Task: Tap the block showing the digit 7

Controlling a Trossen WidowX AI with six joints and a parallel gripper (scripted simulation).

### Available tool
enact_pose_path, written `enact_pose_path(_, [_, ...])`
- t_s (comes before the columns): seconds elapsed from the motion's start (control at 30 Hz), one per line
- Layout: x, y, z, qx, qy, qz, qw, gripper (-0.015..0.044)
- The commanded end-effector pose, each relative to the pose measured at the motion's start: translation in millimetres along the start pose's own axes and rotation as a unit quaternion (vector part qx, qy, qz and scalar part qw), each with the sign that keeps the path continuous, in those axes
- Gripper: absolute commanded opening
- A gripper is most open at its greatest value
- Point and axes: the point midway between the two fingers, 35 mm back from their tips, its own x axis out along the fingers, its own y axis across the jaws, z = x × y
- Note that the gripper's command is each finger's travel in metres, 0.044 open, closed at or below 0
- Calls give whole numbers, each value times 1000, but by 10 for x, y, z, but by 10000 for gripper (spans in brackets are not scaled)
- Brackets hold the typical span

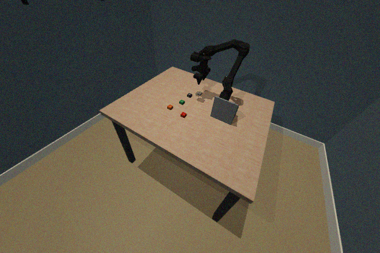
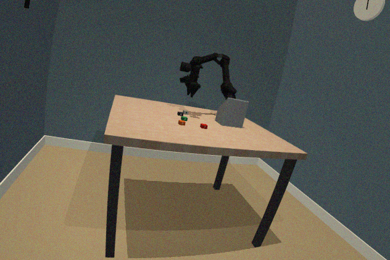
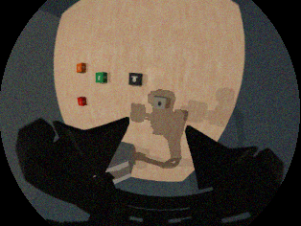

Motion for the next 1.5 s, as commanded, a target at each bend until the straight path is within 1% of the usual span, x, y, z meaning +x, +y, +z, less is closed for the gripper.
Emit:
enact_pose_path(0.0, [1,-14,-18,-3,2,-3,1000,400])
enact_pose_path(0.33, [1,-14,-18,-3,2,-3,1000,400])
enact_pose_path(0.4, [-5,95,34,-3,0,2,1000,400])
enact_pose_path(0.53, [-52,775,241,-6,-5,24,1000,400])
enact_pose_path(0.67, [-97,1521,262,-9,-3,34,999,400])
enact_pose_path(0.77, [-106,2066,149,-9,0,32,999,400])
enact_pose_path(0.87, [-78,2569,-65,-7,2,21,1000,400])
enact_pose_path(0.97, [-24,2912,-285,-3,2,8,1000,400])
enact_pose_path(1.47, [-19,2935,-302,-2,2,7,1000,400])
